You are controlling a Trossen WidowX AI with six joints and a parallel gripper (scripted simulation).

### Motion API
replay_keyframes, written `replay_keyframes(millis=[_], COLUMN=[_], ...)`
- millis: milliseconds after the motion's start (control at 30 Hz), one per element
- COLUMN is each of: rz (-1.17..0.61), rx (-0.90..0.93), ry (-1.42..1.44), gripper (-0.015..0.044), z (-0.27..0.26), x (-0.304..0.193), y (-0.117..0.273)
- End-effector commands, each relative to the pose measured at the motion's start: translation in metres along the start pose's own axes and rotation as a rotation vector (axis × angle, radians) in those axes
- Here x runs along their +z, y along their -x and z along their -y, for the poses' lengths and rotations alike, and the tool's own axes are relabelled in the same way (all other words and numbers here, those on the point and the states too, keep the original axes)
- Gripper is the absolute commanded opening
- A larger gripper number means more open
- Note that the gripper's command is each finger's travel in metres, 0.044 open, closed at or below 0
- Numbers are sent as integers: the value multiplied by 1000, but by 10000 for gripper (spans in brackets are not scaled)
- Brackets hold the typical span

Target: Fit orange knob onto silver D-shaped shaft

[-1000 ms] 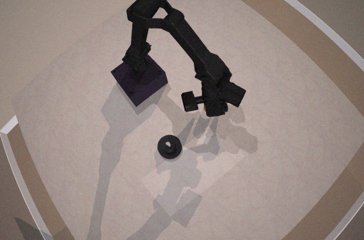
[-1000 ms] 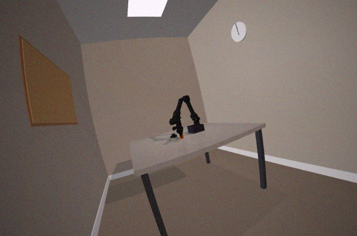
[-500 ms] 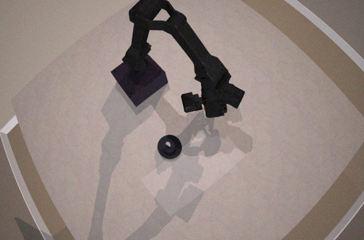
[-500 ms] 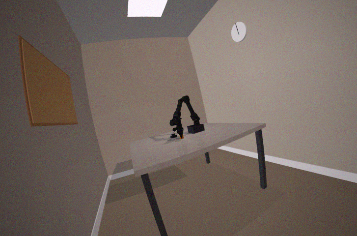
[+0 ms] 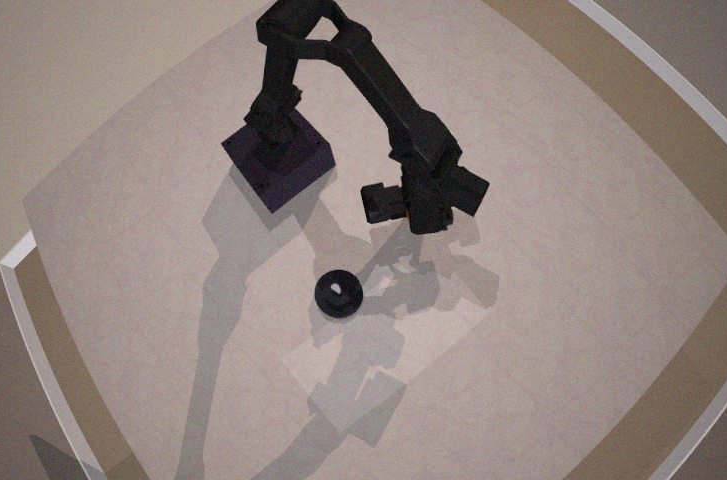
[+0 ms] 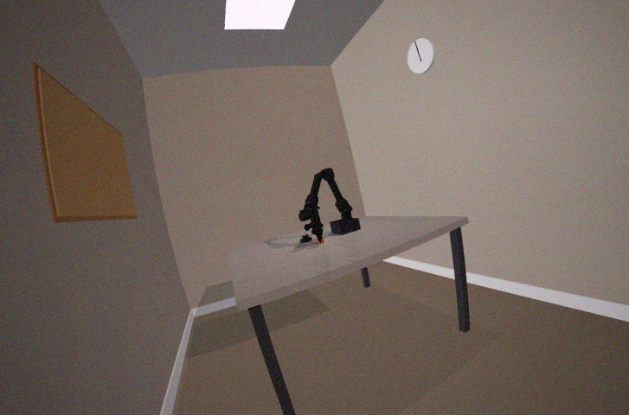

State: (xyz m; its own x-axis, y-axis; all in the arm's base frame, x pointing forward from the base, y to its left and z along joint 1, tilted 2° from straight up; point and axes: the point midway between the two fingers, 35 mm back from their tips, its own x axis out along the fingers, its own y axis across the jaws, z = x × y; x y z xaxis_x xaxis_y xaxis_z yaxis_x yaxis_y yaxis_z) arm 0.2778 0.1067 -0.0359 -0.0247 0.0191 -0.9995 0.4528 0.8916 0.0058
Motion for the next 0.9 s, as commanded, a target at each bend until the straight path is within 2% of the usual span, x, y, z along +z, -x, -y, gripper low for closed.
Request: replay_keyframes(millis=[0, 867], rz=[14, 17], rx=[12, 13], ry=[-4, 0], gripper=[0, 0], z=[-5, -8], x=[5, 8], y=[16, 96])
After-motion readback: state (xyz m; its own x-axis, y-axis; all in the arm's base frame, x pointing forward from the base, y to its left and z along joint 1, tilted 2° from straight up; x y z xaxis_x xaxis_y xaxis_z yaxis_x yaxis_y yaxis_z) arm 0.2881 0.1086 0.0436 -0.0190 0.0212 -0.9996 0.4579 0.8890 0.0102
